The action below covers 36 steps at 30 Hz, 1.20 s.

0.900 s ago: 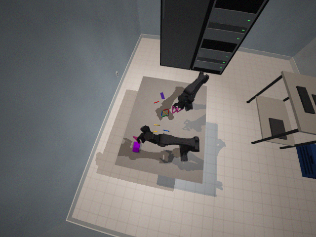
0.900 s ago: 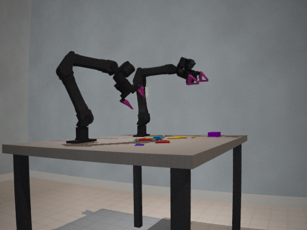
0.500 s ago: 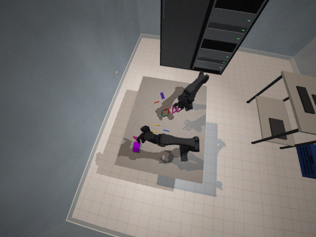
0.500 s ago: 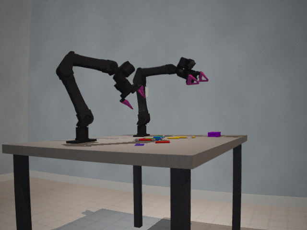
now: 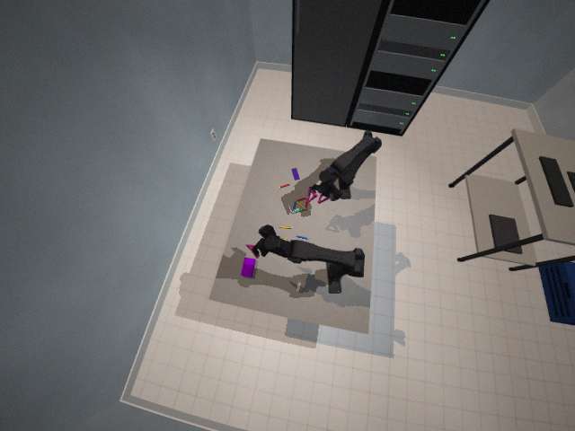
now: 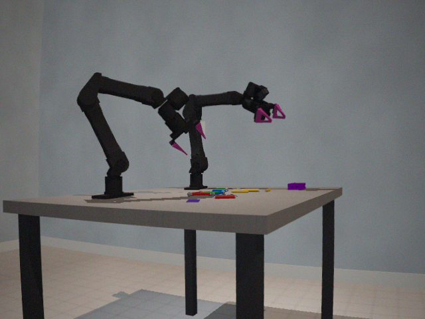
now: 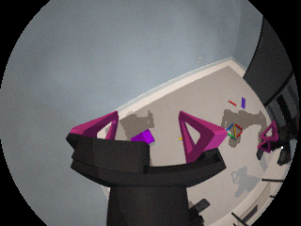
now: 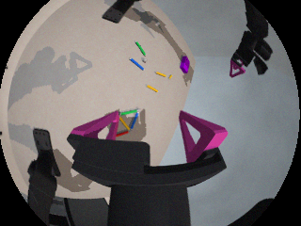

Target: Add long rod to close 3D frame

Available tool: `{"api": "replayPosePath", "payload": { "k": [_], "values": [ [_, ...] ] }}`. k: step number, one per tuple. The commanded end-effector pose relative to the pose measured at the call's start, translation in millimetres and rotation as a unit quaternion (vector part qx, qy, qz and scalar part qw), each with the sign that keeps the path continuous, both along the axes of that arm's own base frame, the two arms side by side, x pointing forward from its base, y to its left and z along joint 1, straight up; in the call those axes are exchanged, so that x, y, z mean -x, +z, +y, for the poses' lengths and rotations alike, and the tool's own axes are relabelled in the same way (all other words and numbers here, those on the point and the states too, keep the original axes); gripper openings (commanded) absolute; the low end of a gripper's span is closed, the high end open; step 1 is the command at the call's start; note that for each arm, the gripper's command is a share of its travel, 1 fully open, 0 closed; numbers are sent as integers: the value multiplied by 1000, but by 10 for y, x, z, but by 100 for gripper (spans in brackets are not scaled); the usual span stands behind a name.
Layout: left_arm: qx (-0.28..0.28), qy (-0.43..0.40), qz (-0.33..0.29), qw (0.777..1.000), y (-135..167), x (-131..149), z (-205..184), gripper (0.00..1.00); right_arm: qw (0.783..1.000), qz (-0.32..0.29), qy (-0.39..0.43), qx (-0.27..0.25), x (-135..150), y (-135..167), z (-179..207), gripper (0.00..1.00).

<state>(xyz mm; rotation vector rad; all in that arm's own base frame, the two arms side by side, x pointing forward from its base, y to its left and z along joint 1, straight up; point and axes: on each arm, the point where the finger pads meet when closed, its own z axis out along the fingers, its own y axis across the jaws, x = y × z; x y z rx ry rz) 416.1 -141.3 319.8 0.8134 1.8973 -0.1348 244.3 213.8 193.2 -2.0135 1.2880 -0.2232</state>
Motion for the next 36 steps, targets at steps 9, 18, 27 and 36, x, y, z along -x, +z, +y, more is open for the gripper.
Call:
{"api": "replayPosePath", "payload": {
  "k": [9, 18, 27, 36],
  "values": [
    [-9, -37, 34, 999, -326, 544, -672, 100, 953, 56, -256, -149, -505, -114, -579, 100],
    [-30, -96, 98, 990, -899, 1091, -1440, 100, 850, 105, -460, -234, -978, -331, -1199, 100],
    [-37, -148, 143, 978, -1254, 1584, -2144, 100, 726, 151, -604, -291, -1274, -573, -1668, 100],
    [-73, -221, 212, 949, -1863, 2281, -2929, 100, 590, 186, -715, -325, -1579, -812, -2131, 100]
  ]
}}
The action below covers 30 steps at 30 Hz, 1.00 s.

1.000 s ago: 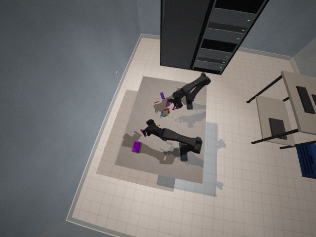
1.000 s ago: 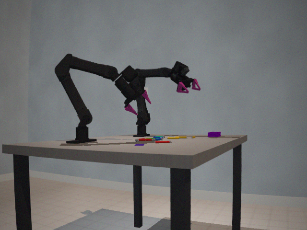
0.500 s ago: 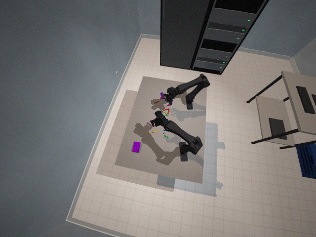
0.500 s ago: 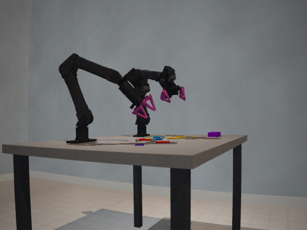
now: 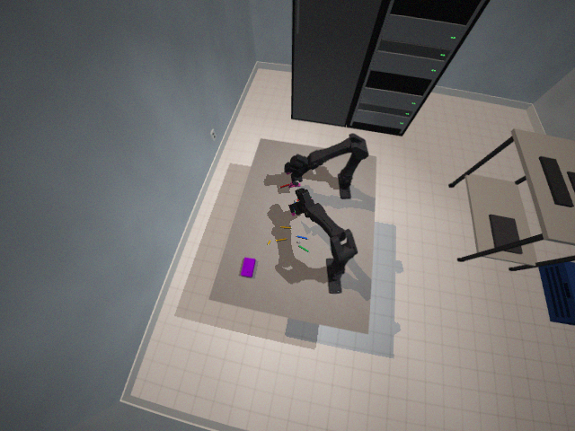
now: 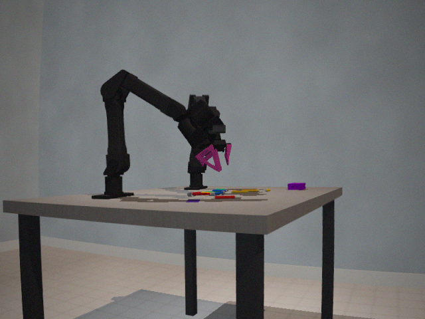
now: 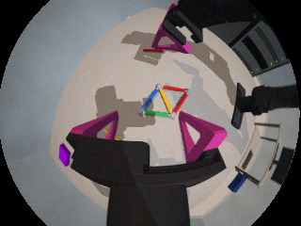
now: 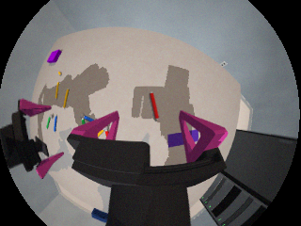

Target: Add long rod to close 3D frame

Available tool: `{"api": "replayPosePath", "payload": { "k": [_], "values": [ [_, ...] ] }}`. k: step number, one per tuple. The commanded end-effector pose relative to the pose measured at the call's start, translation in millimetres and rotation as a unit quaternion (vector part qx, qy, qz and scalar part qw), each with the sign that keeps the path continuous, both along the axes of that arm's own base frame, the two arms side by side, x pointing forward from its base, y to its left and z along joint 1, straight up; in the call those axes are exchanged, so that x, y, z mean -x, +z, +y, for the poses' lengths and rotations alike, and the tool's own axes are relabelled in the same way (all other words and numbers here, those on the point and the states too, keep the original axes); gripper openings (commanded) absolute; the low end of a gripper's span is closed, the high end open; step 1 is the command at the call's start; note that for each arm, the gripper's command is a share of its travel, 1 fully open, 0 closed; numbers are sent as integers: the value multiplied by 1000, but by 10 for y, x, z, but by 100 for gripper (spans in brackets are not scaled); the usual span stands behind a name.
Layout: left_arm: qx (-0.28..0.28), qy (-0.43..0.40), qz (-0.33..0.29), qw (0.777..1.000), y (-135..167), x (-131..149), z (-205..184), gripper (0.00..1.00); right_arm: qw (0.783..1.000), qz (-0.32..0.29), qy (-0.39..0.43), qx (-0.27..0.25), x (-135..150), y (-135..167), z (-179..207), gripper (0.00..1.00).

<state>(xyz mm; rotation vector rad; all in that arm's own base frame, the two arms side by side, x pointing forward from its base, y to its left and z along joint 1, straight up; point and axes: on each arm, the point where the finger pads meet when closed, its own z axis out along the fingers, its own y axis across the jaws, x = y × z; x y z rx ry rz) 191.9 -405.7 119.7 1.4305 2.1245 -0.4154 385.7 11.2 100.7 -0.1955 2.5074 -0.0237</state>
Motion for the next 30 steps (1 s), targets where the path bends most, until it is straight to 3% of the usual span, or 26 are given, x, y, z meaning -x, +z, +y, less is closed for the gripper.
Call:
{"api": "replayPosePath", "payload": {
  "k": [1, 10, 19, 20, 22, 27, 30],
  "values": [
    [27, -4, 11, 1000, 95, 86, -340, 100, 997, -2, -74, -31, -188, 103, -133, 100],
    [16, -24, 23, 999, -66, 255, -554, 100, 997, -1, -76, -31, -227, 97, -180, 100],
    [23, -26, 15, 999, -14, 236, -579, 100, 997, -11, -77, -31, -284, 147, -168, 100],
    [31, -26, 11, 999, 24, 225, -607, 100, 997, 6, -70, -25, -205, 68, -167, 89],
    [31, -26, 11, 999, 24, 225, -607, 100, 997, 6, -70, -25, -205, 68, -167, 89],
    [114, -19, -23, 993, 270, 92, -709, 100, 995, 93, -32, 4, -48, -131, -165, 35],
    [178, -15, -50, 983, 483, 57, -633, 100, 987, 158, 3, 22, -57, -253, -166, 35]
  ]
}}
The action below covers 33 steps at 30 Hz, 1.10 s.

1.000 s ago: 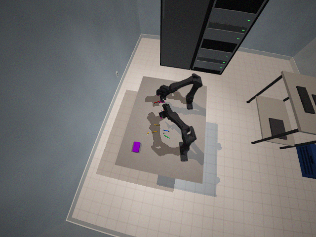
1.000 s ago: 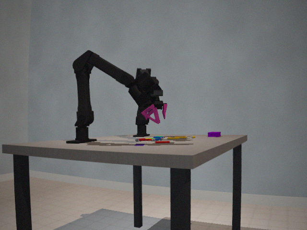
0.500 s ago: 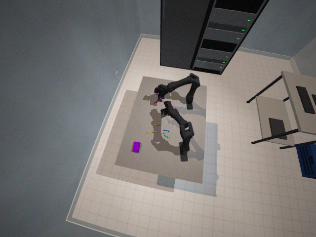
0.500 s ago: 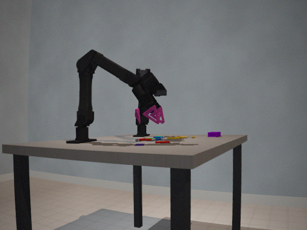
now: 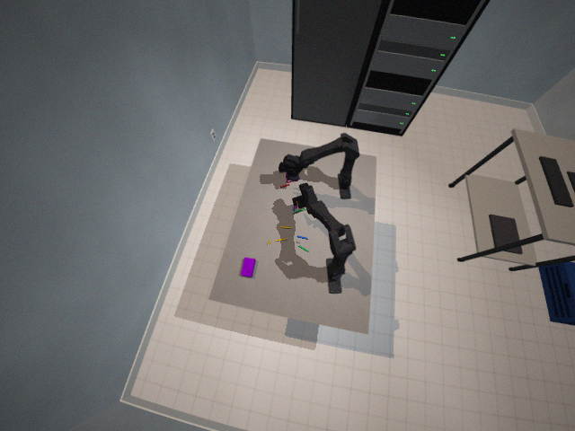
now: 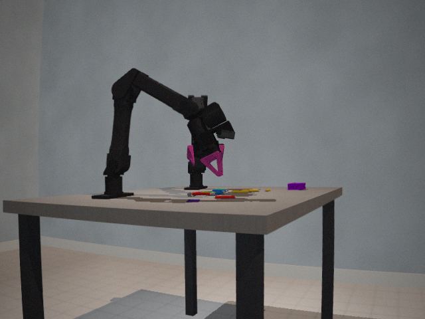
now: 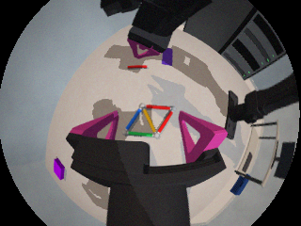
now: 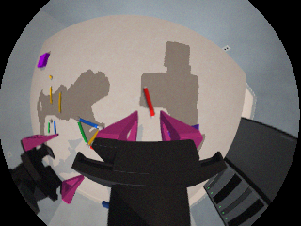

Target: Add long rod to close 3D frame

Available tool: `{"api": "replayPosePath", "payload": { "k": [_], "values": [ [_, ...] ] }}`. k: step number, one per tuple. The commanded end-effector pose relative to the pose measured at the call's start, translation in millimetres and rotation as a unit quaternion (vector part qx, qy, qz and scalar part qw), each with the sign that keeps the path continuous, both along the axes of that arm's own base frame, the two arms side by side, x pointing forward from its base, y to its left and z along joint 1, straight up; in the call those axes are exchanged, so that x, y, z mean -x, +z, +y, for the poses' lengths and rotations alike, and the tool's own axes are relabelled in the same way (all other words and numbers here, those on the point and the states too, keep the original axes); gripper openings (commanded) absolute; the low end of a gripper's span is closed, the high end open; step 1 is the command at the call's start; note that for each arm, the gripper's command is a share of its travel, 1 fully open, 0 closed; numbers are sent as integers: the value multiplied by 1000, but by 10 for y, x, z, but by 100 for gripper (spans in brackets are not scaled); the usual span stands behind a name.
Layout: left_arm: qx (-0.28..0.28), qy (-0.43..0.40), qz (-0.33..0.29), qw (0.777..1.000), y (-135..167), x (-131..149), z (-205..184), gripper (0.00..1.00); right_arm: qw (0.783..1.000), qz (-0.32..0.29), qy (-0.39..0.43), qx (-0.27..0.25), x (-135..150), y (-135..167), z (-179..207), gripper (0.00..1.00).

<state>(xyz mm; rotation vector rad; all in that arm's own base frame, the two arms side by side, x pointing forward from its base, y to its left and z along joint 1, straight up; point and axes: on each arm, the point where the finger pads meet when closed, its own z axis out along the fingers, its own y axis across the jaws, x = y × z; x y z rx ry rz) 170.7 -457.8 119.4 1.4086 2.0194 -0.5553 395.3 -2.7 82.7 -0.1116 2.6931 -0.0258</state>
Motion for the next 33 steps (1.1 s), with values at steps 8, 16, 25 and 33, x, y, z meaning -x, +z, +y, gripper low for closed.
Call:
{"api": "replayPosePath", "payload": {
  "k": [8, 16, 25, 33],
  "values": [
    [213, 23, -83, 973, 769, -140, 234, 100, 979, 173, 101, 31, -43, -284, -27, 35],
    [258, 30, -103, 960, 851, -93, 519, 100, 966, 221, 131, 33, -124, -418, -28, 35],
    [255, 33, -100, 961, 807, -70, 609, 100, 969, 209, 128, 33, -214, -404, -25, 35],
    [251, 29, -99, 963, 769, -48, 591, 100, 968, 213, 129, 30, -207, -441, -18, 35]
  ]
}}
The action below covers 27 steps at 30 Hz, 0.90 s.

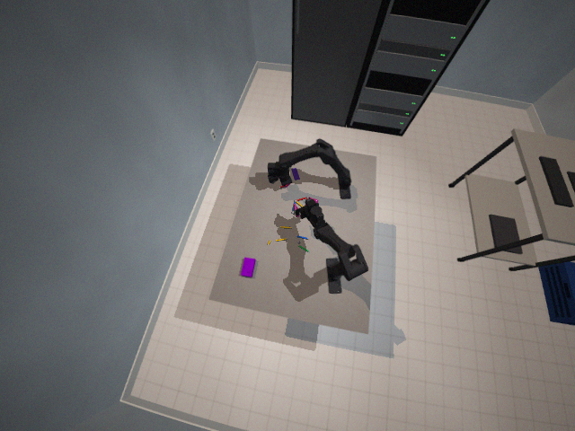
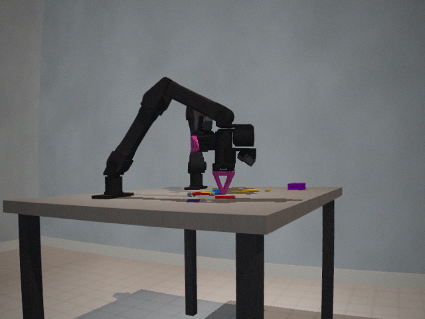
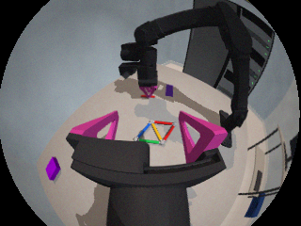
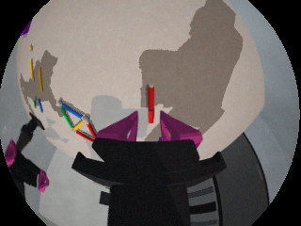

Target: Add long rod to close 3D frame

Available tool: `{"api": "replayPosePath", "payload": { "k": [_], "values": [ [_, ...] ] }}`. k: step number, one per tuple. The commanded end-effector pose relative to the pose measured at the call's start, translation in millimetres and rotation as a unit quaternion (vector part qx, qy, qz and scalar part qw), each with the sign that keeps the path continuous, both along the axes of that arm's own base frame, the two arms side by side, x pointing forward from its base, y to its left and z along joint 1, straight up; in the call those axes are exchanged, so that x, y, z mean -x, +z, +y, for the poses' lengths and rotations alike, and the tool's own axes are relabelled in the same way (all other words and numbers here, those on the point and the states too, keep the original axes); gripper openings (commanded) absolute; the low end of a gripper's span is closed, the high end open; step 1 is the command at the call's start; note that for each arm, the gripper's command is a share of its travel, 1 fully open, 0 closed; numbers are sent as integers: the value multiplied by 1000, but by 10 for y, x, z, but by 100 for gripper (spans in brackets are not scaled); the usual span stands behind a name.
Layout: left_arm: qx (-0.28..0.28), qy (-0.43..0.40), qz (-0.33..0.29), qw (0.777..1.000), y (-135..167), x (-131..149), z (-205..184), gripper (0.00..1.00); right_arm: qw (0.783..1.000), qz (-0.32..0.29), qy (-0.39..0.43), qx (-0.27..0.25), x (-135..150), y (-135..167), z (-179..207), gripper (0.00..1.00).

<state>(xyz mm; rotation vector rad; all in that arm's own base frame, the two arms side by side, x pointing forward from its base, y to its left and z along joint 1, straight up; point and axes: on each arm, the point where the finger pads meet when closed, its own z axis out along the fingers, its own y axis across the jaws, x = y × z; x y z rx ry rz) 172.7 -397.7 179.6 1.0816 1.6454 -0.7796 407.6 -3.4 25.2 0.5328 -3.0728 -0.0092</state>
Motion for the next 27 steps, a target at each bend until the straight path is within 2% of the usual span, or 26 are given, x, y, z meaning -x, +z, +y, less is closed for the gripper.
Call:
{"api": "replayPosePath", "payload": {
  "k": [1, 4, 18, 27],
  "values": [
    [24, 3, -10, 1000, 166, -28, -10, 100, 1000, -19, 3, 1, -84, 134, -11, 35],
    [24, 3, -10, 1000, 166, -28, -10, 100, 1000, -24, 2, 1, -194, 81, -49, 35],
    [24, 3, -10, 1000, 166, -28, -10, 100, 1000, -15, 1, 1, -137, -155, -48, 35],
    [24, 3, -10, 1000, 166, -28, -10, 100, 1000, -22, 3, 1, -159, -126, -19, 35]
  ]
}}
